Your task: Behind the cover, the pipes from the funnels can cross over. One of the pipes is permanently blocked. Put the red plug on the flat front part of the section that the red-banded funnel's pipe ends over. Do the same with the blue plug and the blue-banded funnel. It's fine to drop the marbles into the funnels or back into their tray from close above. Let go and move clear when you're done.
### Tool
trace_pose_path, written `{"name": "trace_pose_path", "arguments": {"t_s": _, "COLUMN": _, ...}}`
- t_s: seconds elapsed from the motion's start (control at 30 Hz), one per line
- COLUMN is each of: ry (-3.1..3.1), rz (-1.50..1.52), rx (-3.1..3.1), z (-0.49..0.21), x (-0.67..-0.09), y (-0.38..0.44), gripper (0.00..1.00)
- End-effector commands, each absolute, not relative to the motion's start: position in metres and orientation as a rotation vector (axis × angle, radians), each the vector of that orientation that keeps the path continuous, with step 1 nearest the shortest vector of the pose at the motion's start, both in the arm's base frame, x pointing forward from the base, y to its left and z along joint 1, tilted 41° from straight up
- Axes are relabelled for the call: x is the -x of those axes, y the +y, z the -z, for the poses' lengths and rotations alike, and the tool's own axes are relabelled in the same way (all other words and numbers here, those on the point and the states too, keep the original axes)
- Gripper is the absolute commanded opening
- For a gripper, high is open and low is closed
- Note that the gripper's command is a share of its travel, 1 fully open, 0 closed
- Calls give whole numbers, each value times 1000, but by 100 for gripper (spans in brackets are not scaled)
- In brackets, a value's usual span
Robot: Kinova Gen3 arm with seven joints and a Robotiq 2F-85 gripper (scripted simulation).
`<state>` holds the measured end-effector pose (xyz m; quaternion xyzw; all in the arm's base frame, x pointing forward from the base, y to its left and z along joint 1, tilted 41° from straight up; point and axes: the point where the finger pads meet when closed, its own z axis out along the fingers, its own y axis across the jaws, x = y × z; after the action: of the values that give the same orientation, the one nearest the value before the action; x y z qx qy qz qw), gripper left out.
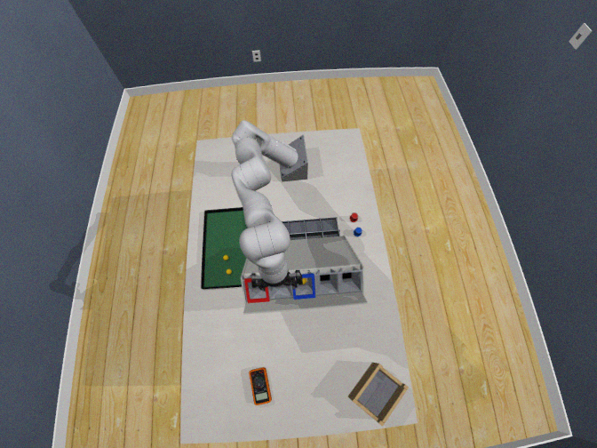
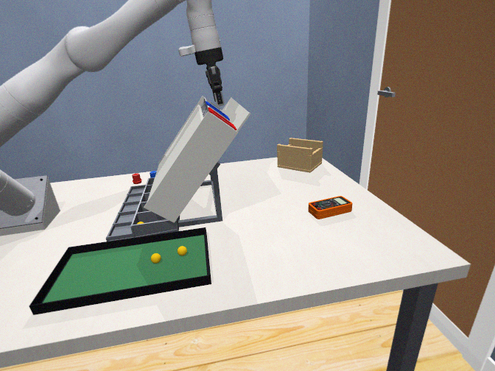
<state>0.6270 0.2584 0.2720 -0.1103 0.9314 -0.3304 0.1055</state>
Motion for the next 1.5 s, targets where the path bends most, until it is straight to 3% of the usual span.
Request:
{"name": "trace_pose_path", "arguments": {"t_s": 0.0, "ry": 2743, "rz": 971, "rx": 326, "z": -273, "x": -627, "y": 259, "gripper": 100}}
{"name": "trace_pose_path", "arguments": {"t_s": 1.47, "ry": 2842, "rz": 1046, "rx": 288, "z": -293, "x": -620, "y": 278, "gripper": 100}}
